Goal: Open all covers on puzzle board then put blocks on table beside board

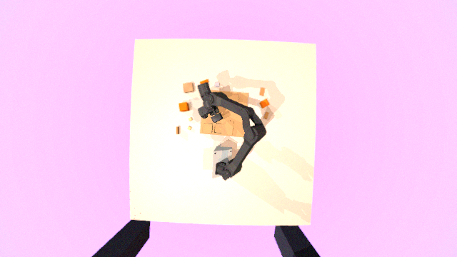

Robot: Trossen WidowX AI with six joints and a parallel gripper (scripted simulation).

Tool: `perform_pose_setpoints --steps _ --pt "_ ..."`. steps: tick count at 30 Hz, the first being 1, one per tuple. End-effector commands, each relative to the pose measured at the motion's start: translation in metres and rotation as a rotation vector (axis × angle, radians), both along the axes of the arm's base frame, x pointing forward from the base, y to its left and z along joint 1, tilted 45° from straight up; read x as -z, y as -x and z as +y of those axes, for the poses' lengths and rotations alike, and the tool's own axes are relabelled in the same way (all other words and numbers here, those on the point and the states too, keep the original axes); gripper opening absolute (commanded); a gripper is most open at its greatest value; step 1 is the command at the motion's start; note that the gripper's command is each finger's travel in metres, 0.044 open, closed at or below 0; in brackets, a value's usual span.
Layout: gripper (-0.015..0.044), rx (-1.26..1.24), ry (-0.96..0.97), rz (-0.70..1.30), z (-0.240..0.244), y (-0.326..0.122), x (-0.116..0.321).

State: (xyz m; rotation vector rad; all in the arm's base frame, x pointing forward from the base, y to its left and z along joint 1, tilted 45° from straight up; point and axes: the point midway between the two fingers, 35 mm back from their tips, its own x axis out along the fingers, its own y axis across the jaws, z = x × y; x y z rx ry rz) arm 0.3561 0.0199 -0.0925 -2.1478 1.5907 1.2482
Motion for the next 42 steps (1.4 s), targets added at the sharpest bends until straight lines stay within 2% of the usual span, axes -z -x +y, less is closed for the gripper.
perform_pose_setpoints --steps 1,29,42 --pt "0.0080 0.004 -0.007 -0.005 0.005 -0.001 -0.004" --pt "0.0080 0.005 -0.007 -0.004 0.045 0.003 -0.045" --pt "0.0080 0.005 -0.028 0.003 0.014 0.001 -0.080"
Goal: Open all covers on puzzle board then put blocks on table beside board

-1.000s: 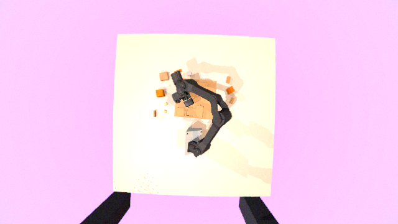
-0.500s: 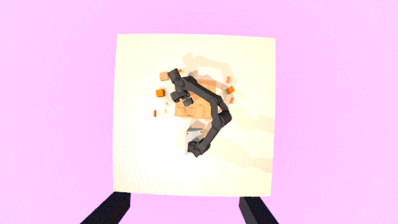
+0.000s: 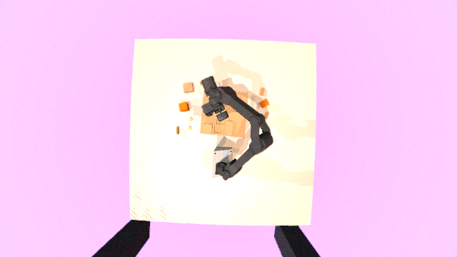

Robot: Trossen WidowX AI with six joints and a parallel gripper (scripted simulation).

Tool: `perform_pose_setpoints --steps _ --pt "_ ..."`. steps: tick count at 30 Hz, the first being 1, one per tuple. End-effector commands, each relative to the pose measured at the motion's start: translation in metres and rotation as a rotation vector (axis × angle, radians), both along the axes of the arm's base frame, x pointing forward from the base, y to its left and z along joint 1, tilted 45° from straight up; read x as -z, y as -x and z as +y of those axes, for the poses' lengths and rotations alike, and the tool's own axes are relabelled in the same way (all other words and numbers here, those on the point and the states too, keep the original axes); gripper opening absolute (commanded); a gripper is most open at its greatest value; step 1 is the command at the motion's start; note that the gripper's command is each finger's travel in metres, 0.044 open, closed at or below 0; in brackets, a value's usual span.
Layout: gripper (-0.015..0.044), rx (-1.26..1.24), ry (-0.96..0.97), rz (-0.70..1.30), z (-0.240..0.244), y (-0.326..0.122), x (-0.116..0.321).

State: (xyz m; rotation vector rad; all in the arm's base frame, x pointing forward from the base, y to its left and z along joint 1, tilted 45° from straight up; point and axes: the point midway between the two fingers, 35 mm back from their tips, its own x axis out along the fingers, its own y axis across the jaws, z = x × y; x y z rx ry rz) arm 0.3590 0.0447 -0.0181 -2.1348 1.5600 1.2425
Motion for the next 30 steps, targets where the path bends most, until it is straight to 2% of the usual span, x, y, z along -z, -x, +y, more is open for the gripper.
perform_pose_setpoints --steps 1,30 --pt "0.0080 0.004 -0.002 0.019 -0.014 0.004 -0.008" --pt "0.0080 0.000 -0.026 0.020 -0.095 0.030 -0.087"
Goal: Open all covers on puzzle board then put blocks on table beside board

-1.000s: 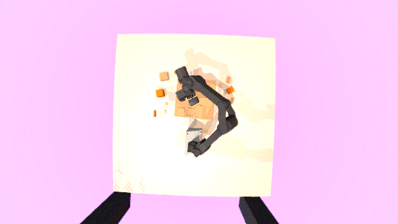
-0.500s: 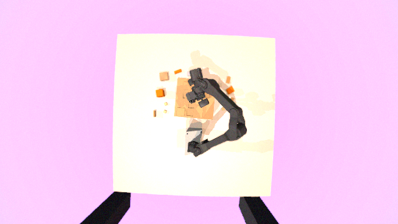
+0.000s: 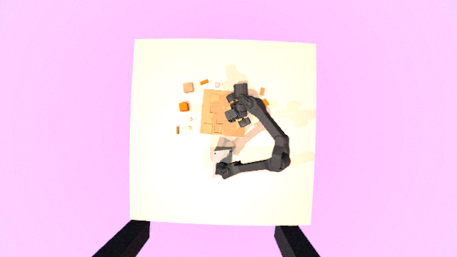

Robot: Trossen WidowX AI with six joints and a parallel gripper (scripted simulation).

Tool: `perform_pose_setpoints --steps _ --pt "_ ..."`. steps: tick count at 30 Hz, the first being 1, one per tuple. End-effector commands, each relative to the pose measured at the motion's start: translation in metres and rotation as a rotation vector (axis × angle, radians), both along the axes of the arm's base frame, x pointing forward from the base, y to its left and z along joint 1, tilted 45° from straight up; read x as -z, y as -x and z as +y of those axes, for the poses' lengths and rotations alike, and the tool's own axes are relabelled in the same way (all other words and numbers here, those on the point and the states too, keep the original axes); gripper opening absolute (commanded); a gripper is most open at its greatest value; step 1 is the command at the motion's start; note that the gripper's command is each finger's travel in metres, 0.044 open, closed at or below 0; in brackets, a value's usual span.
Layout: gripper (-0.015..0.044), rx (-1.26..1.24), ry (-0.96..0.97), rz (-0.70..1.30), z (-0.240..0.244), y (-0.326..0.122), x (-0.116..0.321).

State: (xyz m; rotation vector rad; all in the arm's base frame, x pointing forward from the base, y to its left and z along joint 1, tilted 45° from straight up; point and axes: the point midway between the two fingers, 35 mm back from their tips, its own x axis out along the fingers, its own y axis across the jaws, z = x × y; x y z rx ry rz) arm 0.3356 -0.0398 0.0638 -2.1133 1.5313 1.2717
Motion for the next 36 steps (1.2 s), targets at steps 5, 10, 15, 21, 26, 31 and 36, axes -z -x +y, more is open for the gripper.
perform_pose_setpoints --steps 5,10,15,21,26,31,36 --pt "0.0080 0.001 0.007 0.010 -0.024 0.016 -0.017" --pt "0.0080 0.000 0.009 0.009 -0.037 0.026 -0.028" --pt "0.0080 0.000 0.012 0.008 -0.049 0.036 -0.039" --pt "0.0080 0.000 0.018 0.007 -0.064 0.051 -0.051" --pt "0.0080 0.000 0.025 0.006 -0.075 0.064 -0.060" --pt "0.0080 0.000 0.033 0.006 -0.085 0.078 -0.068" --pt "0.0080 0.001 0.042 0.006 -0.094 0.093 -0.075"
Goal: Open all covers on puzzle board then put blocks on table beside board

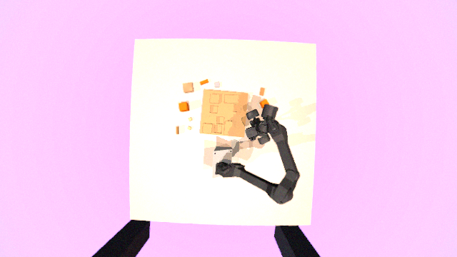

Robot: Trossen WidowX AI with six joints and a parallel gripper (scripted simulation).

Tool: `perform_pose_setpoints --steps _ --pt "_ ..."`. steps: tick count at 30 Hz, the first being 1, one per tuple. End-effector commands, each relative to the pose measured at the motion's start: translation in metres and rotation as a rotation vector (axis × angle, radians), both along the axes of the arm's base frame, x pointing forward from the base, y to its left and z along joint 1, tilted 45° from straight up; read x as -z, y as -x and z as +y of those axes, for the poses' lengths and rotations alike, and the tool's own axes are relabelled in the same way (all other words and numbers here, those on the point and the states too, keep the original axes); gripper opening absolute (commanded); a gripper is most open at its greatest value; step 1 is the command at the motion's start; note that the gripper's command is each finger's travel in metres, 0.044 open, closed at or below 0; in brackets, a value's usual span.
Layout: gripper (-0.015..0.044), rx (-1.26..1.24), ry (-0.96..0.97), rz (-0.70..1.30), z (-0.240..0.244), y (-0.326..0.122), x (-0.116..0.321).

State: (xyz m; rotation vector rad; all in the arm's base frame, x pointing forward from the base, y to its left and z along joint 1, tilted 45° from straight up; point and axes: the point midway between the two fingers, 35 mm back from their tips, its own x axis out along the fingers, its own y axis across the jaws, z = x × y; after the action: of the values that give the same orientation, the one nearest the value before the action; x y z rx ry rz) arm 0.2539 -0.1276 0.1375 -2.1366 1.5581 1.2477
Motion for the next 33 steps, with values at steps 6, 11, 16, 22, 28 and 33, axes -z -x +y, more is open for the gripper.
perform_pose_setpoints --steps 6,11,16,22,28,33 --pt "0.0080 0.004 0.024 0.014 -0.016 0.029 -0.009" --pt "0.0080 0.006 0.036 0.016 -0.023 0.044 -0.015" --pt "0.0080 0.007 0.037 0.016 -0.025 0.045 -0.014" --pt "0.0080 0.008 0.034 0.016 -0.031 0.042 -0.008" --pt "0.0080 0.009 0.032 0.016 -0.037 0.040 0.000" --pt "0.0080 0.009 0.031 0.016 -0.043 0.038 0.005"
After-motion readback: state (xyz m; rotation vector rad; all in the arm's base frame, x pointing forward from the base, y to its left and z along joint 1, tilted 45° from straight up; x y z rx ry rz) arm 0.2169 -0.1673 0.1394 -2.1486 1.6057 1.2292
